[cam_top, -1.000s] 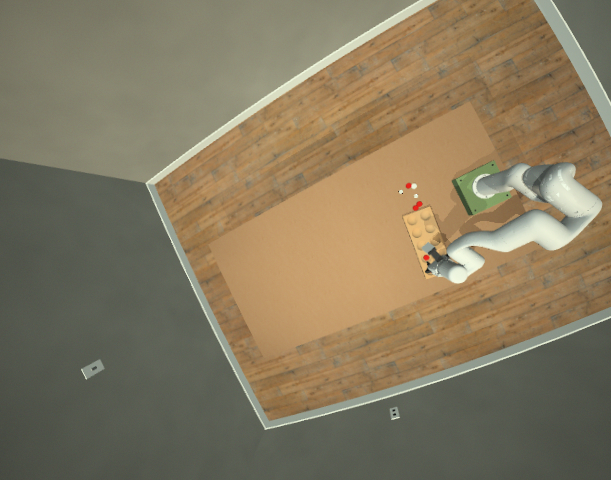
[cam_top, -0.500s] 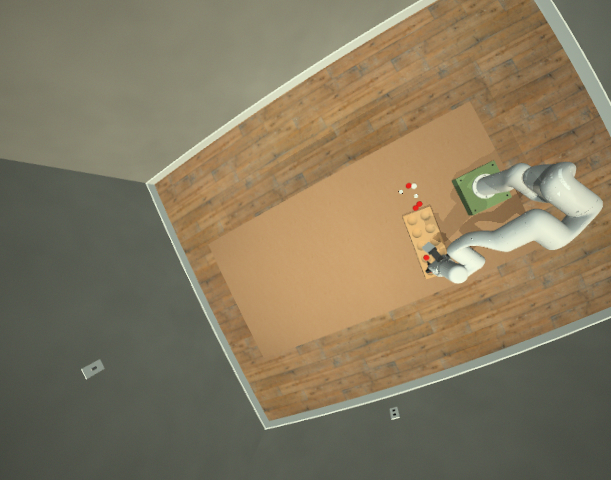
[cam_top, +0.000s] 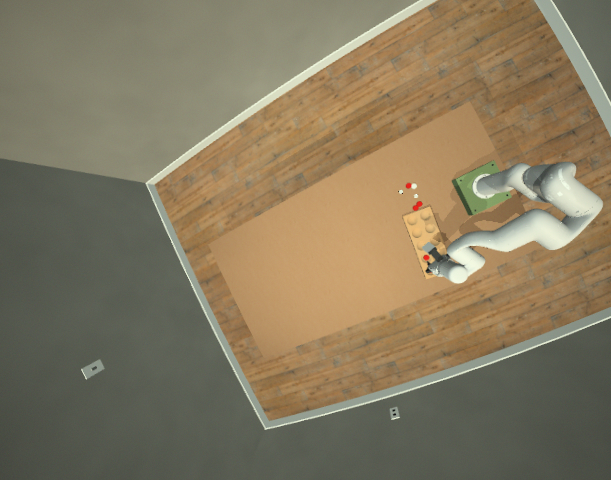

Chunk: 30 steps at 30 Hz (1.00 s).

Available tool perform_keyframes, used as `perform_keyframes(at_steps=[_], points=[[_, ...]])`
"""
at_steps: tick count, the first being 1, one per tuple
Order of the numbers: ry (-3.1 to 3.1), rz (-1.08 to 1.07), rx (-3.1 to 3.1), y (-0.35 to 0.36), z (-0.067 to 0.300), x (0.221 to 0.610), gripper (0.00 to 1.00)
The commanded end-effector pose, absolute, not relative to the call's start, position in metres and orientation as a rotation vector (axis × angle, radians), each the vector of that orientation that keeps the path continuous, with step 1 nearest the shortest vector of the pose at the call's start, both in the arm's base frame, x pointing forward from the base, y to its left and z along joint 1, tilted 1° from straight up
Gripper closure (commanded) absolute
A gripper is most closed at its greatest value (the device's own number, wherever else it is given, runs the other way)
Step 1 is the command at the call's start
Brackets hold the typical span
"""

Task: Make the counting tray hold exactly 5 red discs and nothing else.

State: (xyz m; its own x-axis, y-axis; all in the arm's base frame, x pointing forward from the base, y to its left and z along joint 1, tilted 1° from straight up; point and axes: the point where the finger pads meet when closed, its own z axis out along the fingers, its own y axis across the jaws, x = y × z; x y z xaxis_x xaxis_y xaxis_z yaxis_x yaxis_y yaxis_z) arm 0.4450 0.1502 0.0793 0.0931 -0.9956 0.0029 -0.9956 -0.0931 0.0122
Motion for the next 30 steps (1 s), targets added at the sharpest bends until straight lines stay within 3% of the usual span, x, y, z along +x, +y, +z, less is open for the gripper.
perform_keyframes(at_steps=[1, 20, 30], points=[[-2.110, -0.007, 2.317, 0.151, 0.081, 0.446, 0.53], [-2.113, -0.007, 2.315, 0.150, 0.081, 0.446, 0.53], [-2.413, -0.009, 1.997, 0.060, 0.081, 0.429, 0.53]])
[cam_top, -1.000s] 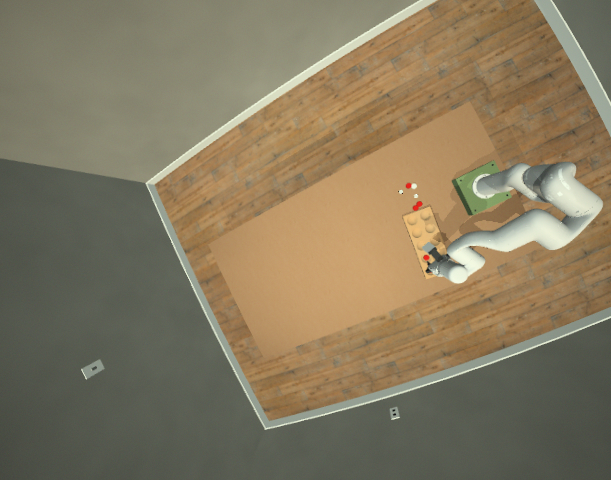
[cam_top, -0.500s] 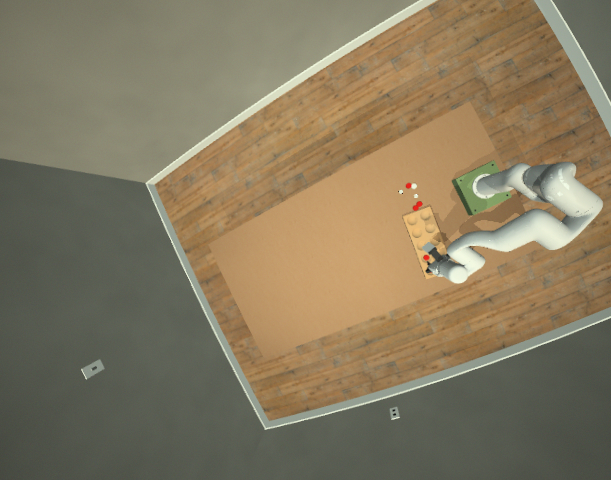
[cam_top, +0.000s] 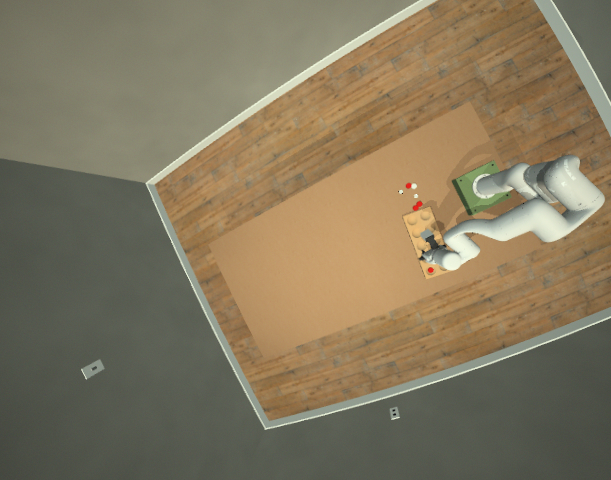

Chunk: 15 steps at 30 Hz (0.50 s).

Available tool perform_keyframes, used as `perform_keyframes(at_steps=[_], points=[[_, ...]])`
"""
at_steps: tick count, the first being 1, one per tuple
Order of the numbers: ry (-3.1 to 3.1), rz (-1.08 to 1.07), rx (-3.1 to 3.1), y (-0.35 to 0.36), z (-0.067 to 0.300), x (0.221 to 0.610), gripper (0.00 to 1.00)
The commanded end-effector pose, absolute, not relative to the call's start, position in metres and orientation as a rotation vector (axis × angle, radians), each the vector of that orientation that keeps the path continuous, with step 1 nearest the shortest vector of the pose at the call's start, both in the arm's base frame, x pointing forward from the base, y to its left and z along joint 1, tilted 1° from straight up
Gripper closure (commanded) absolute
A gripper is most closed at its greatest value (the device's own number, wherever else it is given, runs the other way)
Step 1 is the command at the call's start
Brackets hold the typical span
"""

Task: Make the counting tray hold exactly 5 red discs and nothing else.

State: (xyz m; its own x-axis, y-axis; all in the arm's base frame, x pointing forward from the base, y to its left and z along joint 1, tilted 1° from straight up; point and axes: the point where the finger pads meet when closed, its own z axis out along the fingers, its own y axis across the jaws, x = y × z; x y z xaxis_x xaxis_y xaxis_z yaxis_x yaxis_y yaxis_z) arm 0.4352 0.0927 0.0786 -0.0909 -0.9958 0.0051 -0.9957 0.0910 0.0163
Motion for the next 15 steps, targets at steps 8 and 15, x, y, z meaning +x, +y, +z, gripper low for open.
perform_keyframes(at_steps=[8, 15], points=[[-2.635, -0.012, 1.689, -0.008, 0.079, 0.400, 0.53], [-2.801, -0.015, 1.394, -0.060, 0.075, 0.364, 0.53]])
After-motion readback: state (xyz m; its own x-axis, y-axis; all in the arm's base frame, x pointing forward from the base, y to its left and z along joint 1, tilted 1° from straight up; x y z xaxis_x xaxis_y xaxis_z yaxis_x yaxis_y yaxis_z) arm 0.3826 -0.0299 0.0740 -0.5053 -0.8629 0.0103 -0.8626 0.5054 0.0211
